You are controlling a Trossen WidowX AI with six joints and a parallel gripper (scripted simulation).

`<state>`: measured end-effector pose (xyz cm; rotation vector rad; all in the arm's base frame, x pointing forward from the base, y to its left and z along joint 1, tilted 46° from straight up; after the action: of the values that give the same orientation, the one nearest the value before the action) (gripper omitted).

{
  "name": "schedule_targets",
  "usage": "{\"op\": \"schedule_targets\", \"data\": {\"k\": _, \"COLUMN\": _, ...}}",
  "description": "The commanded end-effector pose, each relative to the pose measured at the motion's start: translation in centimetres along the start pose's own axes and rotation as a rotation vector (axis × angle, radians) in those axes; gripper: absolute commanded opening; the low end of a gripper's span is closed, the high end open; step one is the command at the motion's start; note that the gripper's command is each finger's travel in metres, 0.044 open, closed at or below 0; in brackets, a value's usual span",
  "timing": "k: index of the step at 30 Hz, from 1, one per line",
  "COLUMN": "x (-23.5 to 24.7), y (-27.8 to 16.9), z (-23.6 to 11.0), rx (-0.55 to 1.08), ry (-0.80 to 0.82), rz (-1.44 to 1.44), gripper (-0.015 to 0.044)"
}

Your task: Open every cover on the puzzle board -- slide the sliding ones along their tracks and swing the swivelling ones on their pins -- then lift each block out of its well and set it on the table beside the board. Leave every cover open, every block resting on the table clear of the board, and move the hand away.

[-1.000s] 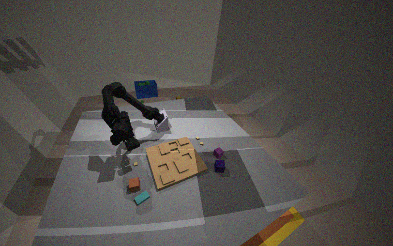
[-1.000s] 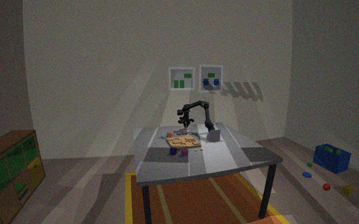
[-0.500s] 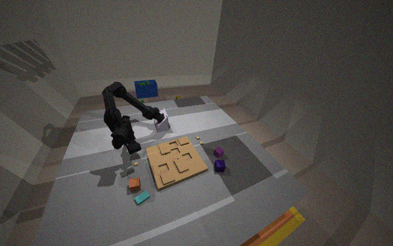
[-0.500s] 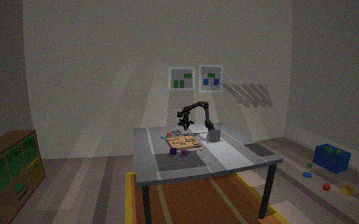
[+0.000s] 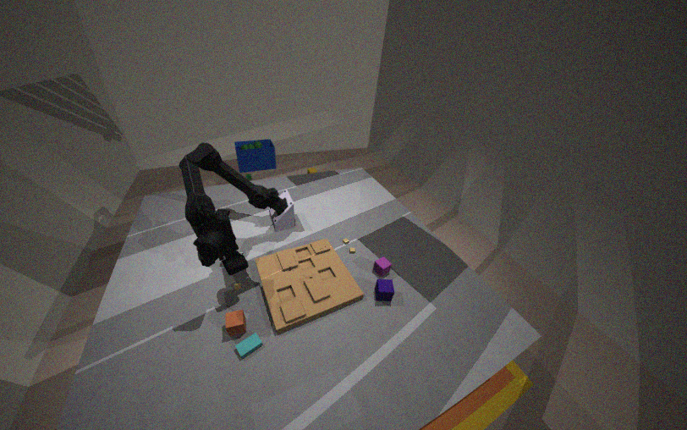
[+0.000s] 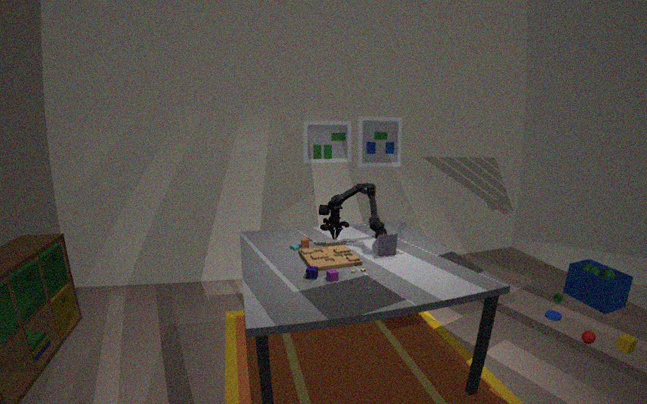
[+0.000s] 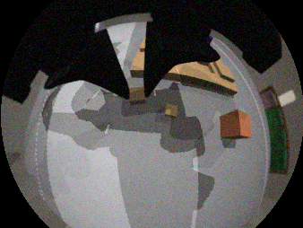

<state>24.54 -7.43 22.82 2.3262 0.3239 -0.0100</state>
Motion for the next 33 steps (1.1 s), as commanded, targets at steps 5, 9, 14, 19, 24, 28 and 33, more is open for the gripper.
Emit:
{"op": "schedule_targets", "data": {"k": 5, "x": -0.2, "y": -0.1, "z": 1.3, "rx": 0.003, "ry": -0.004, "rz": -0.007, "gripper": 0.008}}
{"op": "schedule_targets", "data": {"k": 9, "x": -0.3, "y": -0.1, "z": 2.0, "rx": 0.0, "ry": -0.004, "rz": -0.007, "gripper": 0.008}}
{"op": "schedule_targets", "data": {"k": 14, "x": -0.4, "y": -0.1, "z": 2.8, "rx": -0.003, "ry": -0.005, "rz": -0.008, "gripper": 0.008}}
{"op": "schedule_targets", "data": {"k": 19, "x": -0.6, "y": -0.1, "z": 3.6, "rx": -0.006, "ry": -0.005, "rz": -0.008, "gripper": 0.008}}
{"op": "schedule_targets", "data": {"k": 24, "x": -0.7, "y": -0.1, "z": 3.9, "rx": -0.008, "ry": -0.006, "rz": -0.009, "gripper": 0.008}}
{"op": "schedule_targets", "data": {"k": 28, "x": -0.6, "y": 0.0, "z": 3.7, "rx": -0.012, "ry": -0.004, "rz": -0.002, "gripper": 0.0185}}
{"op": "schedule_targets", "data": {"k": 33, "x": -0.6, "y": 0.0, "z": 3.7, "rx": -0.012, "ry": -0.004, "rz": -0.002, "gripper": 0.0316}}
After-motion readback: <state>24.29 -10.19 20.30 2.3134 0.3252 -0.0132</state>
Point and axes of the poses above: the point midway between the two fingers, 35 mm back from their tips, its own z axis out along the fingers, its own x axis across the jaws, y = z × x, the point moved 10 cm from there along -z, back along the fingers, and after that the axes turned 4 degrees about z, right-handed, at the moved point
